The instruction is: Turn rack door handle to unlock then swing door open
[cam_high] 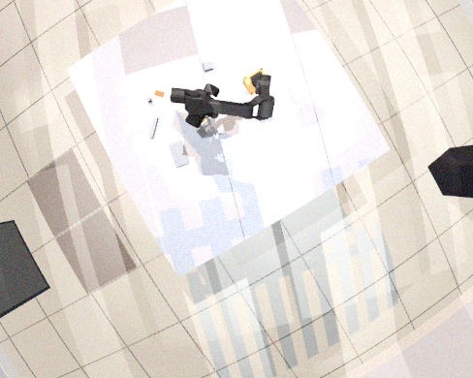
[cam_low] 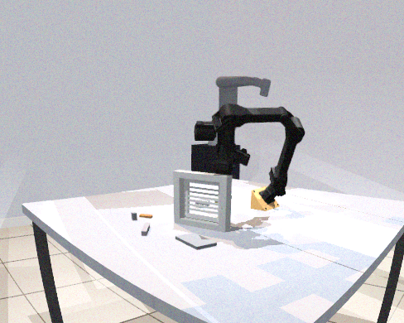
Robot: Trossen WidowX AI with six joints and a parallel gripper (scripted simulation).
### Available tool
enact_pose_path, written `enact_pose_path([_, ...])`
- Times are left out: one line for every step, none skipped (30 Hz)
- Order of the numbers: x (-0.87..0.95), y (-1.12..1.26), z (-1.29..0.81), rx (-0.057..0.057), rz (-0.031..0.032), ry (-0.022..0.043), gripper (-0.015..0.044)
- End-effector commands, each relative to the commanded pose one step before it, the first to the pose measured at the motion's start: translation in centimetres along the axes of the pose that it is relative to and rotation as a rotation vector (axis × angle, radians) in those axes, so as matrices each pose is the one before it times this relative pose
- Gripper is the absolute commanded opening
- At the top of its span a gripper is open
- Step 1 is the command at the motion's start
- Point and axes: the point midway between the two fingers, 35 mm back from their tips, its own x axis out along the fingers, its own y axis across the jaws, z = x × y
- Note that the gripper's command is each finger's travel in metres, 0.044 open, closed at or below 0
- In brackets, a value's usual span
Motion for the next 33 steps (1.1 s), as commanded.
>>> enact_pose_path([0.051, -0.109, -0.083, -0.0268, -0.00093, 0.00489, 0.0027])
enact_pose_path([0.000, 0.000, 0.000, 0.0000, 0.00000, 0.00000, 0.0027])
enact_pose_path([0.000, 0.000, 0.000, 0.0000, 0.00000, 0.00000, 0.0027])
enact_pose_path([0.000, 0.000, 0.000, 0.0000, 0.00000, 0.00000, 0.0027])
enact_pose_path([0.000, 0.000, 0.000, 0.0000, 0.00000, 0.00000, 0.0027])
enact_pose_path([0.000, 0.000, 0.000, 0.0000, 0.00000, 0.00000, 0.0027])
enact_pose_path([0.000, 0.000, 0.000, 0.0000, 0.00000, 0.00000, 0.0027])
enact_pose_path([0.000, 0.000, 0.000, 0.0000, 0.00000, 0.00000, 0.0054])
enact_pose_path([0.000, 0.000, 0.000, 0.0000, 0.00000, 0.00000, 0.0080])
enact_pose_path([0.000, 0.000, 0.000, 0.0000, 0.00000, 0.00000, 0.0106])
enact_pose_path([0.000, 0.000, 0.000, 0.0000, 0.00000, 0.00000, 0.0132])
enact_pose_path([0.000, 0.000, 0.000, 0.0000, 0.00000, 0.00000, 0.0159])
enact_pose_path([0.000, 0.000, 0.000, 0.0000, 0.00000, 0.00000, 0.0185])
enact_pose_path([0.000, 0.000, 0.000, 0.0000, 0.00000, 0.00000, 0.0211])
enact_pose_path([0.000, 0.000, 0.000, 0.0000, 0.00000, 0.00000, 0.0237])
enact_pose_path([0.000, 0.000, 0.000, 0.0000, 0.00000, 0.00000, 0.0264])
enact_pose_path([0.000, 0.000, 0.000, 0.0000, 0.00000, 0.00000, 0.0290])
enact_pose_path([0.000, 0.000, 0.000, 0.0000, 0.00000, 0.00000, 0.0299])
enact_pose_path([0.000, 0.000, 0.000, 0.0082, 0.00000, 0.00000, 0.0299])
enact_pose_path([0.000, 0.000, 0.000, 0.0245, 0.00000, 0.00000, 0.0299])
enact_pose_path([0.000, 0.000, 0.000, 0.0409, 0.00000, 0.00000, 0.0299])
enact_pose_path([0.000, 0.000, 0.000, 0.0495, 0.00000, 0.00000, 0.0299])
enact_pose_path([0.000, 0.000, 0.000, 0.0495, 0.00000, 0.00000, 0.0299])
enact_pose_path([0.000, 0.000, 0.000, 0.0495, 0.00000, 0.00000, 0.0299])
enact_pose_path([0.000, 0.000, 0.000, 0.0495, 0.00000, 0.00000, 0.0299])
enact_pose_path([0.000, 0.000, 0.000, 0.0495, 0.00000, 0.00000, 0.0299])
enact_pose_path([0.000, 0.000, 0.000, 0.0495, 0.00000, 0.00000, 0.0299])
enact_pose_path([0.000, 0.000, 0.000, 0.0495, 0.00000, 0.00000, 0.0299])
enact_pose_path([0.000, 0.000, 0.000, 0.0495, 0.00000, 0.00000, 0.0299])
enact_pose_path([0.000, 0.000, 0.000, 0.0495, 0.00000, 0.00000, 0.0299])
enact_pose_path([0.000, 0.000, 0.000, 0.0495, 0.00000, 0.00000, 0.0299])
enact_pose_path([0.000, 0.000, 0.000, 0.0495, 0.00000, 0.00000, 0.0299])
enact_pose_path([0.000, 0.000, 0.000, 0.0495, 0.00000, 0.00000, 0.0299])
